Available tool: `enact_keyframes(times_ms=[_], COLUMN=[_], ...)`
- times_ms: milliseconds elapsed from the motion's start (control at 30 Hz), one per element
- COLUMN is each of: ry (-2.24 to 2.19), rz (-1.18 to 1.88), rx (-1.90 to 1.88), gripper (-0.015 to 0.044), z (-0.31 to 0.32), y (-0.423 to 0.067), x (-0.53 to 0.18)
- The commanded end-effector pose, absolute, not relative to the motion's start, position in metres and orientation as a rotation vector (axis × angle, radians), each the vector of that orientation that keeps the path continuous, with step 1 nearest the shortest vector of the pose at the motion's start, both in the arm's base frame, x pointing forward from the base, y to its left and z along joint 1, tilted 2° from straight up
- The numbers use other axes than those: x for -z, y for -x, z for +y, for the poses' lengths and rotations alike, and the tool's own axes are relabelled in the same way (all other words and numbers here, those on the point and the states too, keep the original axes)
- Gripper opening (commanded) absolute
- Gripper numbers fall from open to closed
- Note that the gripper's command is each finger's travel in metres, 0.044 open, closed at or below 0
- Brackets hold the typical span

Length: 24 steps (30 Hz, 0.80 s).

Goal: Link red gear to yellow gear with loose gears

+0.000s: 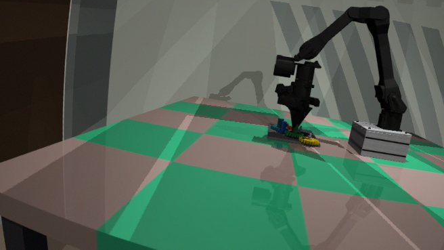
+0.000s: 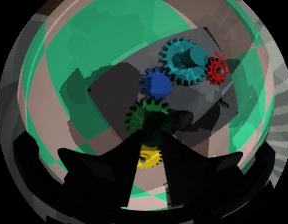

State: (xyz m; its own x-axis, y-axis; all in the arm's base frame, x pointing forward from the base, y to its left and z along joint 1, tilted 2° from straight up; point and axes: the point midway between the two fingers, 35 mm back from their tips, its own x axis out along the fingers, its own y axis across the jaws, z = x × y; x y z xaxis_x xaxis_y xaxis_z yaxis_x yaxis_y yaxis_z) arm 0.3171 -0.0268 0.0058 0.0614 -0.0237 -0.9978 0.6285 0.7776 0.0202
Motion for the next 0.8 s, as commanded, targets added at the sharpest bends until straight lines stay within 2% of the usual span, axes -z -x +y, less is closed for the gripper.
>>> enact_keyframes(times_ms=[0, 467, 767], ry=[-0.491, -0.311, -0.345], rz=[1.451, 1.485, 1.480], rx=[0.493, 0.324, 0.356], gripper=[0.0000, 0.0000, 0.0000], z=[-0.0269, -0.0263, -0.0268], y=[-0.3160, -0.3178, -0.3161], x=[-0.0043, -0.0034, -0.0028])
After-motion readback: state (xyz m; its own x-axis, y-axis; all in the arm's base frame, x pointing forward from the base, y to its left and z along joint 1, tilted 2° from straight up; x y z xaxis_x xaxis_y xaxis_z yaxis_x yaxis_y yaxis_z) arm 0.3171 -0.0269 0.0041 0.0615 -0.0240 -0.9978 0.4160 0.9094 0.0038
